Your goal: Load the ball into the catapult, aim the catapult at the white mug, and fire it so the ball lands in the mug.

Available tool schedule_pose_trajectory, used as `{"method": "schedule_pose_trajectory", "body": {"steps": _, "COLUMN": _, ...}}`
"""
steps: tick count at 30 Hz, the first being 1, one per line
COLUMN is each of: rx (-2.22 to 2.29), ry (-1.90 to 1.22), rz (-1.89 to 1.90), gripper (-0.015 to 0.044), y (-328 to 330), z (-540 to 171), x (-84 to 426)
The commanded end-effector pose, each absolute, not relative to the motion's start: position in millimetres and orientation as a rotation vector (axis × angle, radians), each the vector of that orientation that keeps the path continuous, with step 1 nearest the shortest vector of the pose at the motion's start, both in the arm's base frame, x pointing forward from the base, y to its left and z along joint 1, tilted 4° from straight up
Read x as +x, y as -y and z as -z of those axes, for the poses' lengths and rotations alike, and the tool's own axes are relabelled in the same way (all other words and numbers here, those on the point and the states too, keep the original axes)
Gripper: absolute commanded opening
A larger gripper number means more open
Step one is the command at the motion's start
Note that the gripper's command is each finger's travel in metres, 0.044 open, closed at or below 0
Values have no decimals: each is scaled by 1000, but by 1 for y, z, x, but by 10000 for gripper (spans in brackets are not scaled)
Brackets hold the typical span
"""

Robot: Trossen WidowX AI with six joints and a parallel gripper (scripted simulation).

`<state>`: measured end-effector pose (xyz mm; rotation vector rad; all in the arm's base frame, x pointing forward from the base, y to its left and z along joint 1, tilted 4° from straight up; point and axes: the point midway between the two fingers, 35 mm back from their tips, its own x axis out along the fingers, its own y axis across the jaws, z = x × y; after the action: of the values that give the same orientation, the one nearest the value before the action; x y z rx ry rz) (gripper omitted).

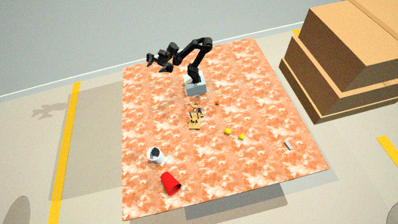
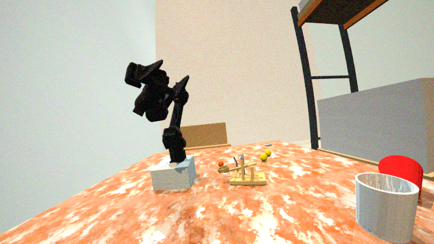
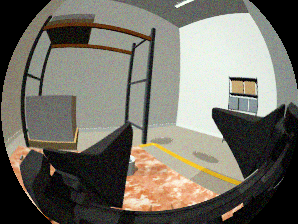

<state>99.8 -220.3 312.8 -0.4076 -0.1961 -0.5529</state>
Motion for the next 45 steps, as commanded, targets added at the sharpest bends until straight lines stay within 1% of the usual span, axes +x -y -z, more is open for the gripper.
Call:
{"method": "schedule_pose_trajectory", "body": {"steps": 1, "rx": -404, "ry": 197, "rz": 552, "gripper": 426, "y": 221, "z": -313, "x": 100}}
{"method": "schedule_pose_trajectory", "body": {"steps": 2, "rx": -394, "ry": 200, "rz": 551, "gripper": 440, "y": 222, "z": -313, "x": 101}}
{"method": "schedule_pose_trajectory", "body": {"steps": 14, "rx": -145, "ry": 219, "rz": 520, "gripper": 440, "y": 262, "z": -310, "x": 134}}
{"method": "schedule_pose_trajectory", "body": {"steps": 27, "rx": 138, "ry": 125, "rz": 497, "gripper": 440, "y": 296, "z": -285, "x": 189}}
{"method": "schedule_pose_trajectory", "body": {"steps": 36, "rx": 294, "ry": -4, "rz": 478, "gripper": 440, "y": 302, "z": -257, "x": 234}}
{"method": "schedule_pose_trajectory", "body": {"steps": 45, "rx": 407, "ry": -169, "rz": 453, "gripper": 440, "y": 292, "z": -224, "x": 277}}
